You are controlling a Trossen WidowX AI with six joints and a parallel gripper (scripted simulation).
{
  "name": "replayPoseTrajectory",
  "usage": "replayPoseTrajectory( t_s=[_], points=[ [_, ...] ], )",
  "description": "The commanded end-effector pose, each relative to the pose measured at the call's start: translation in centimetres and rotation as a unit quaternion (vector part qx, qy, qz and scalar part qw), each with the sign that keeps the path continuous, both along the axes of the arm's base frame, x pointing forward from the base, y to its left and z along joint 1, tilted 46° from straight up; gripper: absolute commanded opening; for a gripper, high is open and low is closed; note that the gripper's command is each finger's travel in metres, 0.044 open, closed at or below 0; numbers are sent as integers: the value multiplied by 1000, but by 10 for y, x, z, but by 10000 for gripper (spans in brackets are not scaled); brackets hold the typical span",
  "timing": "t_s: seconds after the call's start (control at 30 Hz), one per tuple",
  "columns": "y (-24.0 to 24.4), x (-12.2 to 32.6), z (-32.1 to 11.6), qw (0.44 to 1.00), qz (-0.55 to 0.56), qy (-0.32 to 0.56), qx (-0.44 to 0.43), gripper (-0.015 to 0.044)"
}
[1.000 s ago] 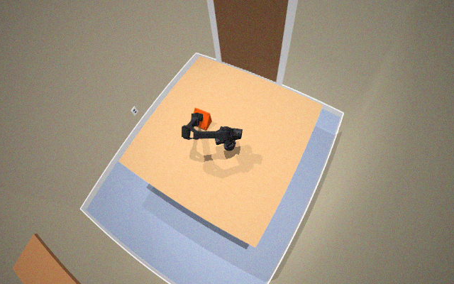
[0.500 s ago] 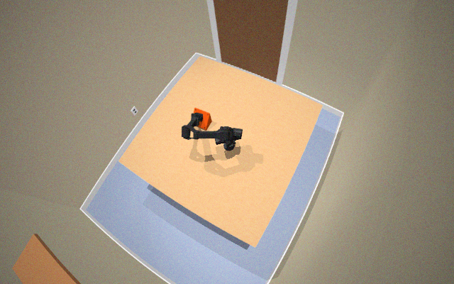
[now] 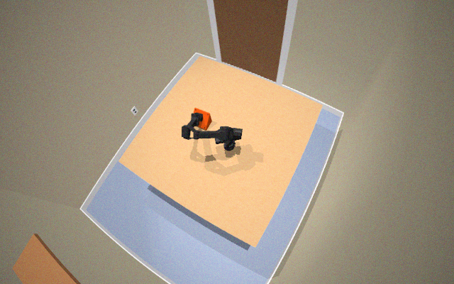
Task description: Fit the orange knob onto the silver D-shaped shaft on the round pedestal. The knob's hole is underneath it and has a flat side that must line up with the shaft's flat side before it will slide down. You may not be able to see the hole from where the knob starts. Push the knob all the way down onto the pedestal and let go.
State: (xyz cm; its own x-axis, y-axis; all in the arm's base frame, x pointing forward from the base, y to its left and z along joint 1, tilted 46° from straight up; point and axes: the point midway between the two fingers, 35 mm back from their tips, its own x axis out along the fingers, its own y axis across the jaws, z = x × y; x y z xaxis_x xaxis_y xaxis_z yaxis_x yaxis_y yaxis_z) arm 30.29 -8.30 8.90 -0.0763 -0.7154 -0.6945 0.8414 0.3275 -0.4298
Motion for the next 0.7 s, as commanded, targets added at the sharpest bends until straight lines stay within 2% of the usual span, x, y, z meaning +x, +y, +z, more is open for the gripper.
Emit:
replayPoseTrajectory(
  t_s=[0.0,0.67],
  points=[
    [-1,1,1,1000,-1,-4,-2,0],
    [0,0,1,1000,-1,-4,-2,0]
  ],
)
